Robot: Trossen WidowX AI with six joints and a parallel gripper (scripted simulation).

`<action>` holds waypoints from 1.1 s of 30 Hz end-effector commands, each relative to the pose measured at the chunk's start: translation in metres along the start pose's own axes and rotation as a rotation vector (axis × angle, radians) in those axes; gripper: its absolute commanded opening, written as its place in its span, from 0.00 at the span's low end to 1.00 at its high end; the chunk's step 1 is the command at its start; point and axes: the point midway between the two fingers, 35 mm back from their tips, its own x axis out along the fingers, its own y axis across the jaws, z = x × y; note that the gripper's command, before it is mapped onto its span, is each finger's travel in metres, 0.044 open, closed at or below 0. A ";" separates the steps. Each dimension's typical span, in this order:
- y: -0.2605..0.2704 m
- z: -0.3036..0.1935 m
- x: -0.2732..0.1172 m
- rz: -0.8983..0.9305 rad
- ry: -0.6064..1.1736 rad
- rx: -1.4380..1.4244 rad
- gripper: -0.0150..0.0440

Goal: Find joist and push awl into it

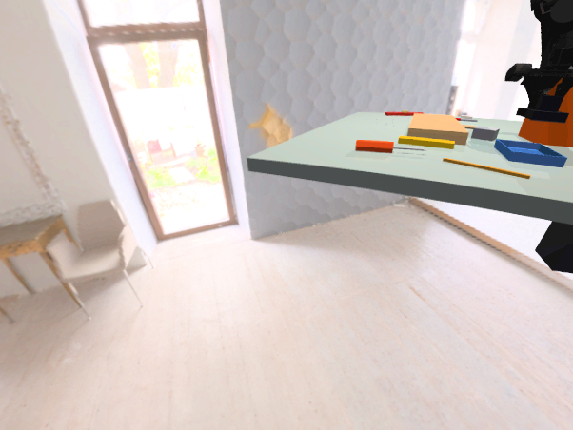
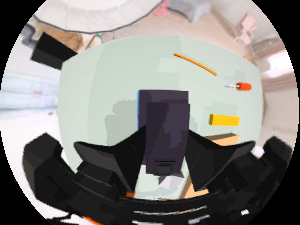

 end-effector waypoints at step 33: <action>0.001 -0.024 0.080 0.003 0.008 -0.007 0.25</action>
